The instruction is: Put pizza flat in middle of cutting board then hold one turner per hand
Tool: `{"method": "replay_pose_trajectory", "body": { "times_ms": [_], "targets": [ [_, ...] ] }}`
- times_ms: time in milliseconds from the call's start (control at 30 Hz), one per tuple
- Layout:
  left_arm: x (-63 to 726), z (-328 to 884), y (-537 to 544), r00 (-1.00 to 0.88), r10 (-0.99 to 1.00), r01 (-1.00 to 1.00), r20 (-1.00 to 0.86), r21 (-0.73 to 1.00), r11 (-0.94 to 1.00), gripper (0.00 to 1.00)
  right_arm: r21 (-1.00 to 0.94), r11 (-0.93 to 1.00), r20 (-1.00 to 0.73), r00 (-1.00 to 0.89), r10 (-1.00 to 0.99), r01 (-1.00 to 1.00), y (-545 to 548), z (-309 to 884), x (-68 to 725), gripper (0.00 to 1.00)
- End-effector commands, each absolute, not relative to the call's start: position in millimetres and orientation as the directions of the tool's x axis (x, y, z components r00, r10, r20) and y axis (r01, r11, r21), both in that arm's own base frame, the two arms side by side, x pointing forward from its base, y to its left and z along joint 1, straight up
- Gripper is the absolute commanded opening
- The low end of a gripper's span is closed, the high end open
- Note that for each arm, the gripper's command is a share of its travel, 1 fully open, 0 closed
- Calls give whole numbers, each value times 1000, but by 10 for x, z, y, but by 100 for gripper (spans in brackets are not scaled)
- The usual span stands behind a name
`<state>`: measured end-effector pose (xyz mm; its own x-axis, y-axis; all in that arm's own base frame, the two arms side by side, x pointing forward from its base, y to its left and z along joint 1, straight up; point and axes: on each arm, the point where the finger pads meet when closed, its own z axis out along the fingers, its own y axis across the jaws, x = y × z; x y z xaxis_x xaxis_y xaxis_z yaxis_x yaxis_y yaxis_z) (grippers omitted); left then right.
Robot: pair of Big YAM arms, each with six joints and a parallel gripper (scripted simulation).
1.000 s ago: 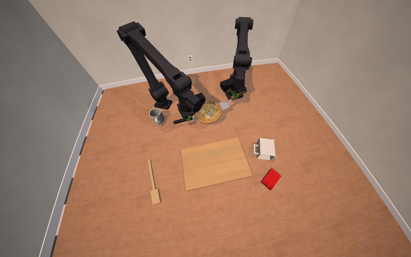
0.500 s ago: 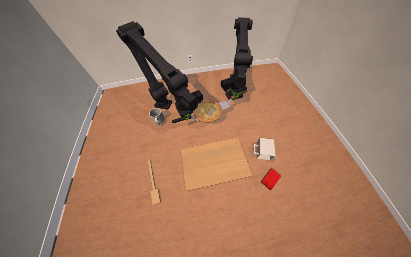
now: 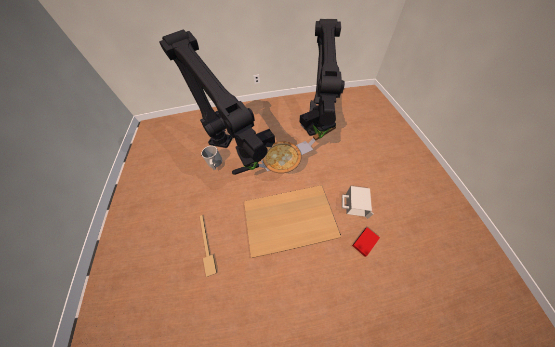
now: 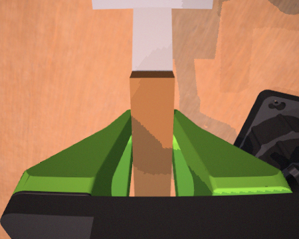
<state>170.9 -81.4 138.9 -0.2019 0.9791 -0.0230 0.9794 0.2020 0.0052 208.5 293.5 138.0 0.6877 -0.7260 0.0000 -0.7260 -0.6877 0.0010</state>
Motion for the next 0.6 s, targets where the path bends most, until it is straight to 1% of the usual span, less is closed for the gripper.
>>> {"method": "replay_pose_trajectory", "body": {
  "times_ms": [0,567],
  "targets": [
    [2070,1696,-938,-209,974,973,-85,78,216,6,-82,-708,-22,711,-703,-702,3201,1676,2332,6],
    [2534,1692,-1052,-256,963,962,-78,78,262,6,-84,-729,-25,733,-680,-679,3369,1683,2846,6]
  ]
}}
